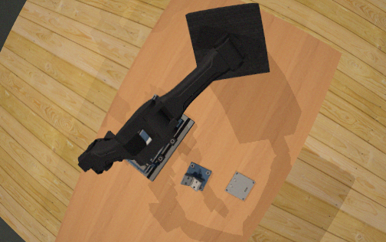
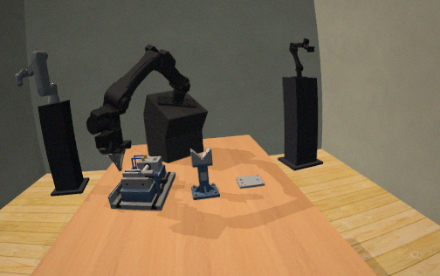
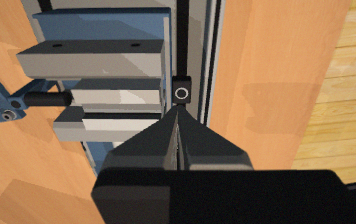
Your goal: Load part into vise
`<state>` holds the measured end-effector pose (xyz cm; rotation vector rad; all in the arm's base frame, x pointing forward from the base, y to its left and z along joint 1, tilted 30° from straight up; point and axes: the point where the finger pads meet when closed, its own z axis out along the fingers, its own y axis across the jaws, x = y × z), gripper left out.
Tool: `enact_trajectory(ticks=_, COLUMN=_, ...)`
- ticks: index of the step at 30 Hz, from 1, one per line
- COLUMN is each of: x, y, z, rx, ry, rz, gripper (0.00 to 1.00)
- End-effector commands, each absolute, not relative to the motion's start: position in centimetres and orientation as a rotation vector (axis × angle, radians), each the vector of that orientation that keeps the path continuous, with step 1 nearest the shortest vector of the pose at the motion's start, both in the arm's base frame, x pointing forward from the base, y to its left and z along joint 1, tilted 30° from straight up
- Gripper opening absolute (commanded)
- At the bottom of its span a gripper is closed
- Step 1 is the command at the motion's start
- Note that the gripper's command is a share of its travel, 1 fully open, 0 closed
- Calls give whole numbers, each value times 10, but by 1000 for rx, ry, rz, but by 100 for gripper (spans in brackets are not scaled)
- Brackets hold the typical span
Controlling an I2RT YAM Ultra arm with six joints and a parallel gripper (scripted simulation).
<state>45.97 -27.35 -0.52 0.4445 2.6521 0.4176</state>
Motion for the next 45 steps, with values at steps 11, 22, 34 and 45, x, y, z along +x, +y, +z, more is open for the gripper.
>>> enact_trajectory(ticks=11, x=464, y=-283, z=10, rx=450, ry=2625, rz=386, gripper=0)
enact_trajectory(ticks=22, x=464, y=-283, z=10, rx=450, ry=2625, rz=386, gripper=0)
enact_trajectory(ticks=34, x=464, y=-283, z=10, rx=450, ry=2625, rz=385, gripper=0)
enact_trajectory(ticks=45, x=462, y=-282, z=11, rx=446, ry=2619, rz=379, gripper=0)
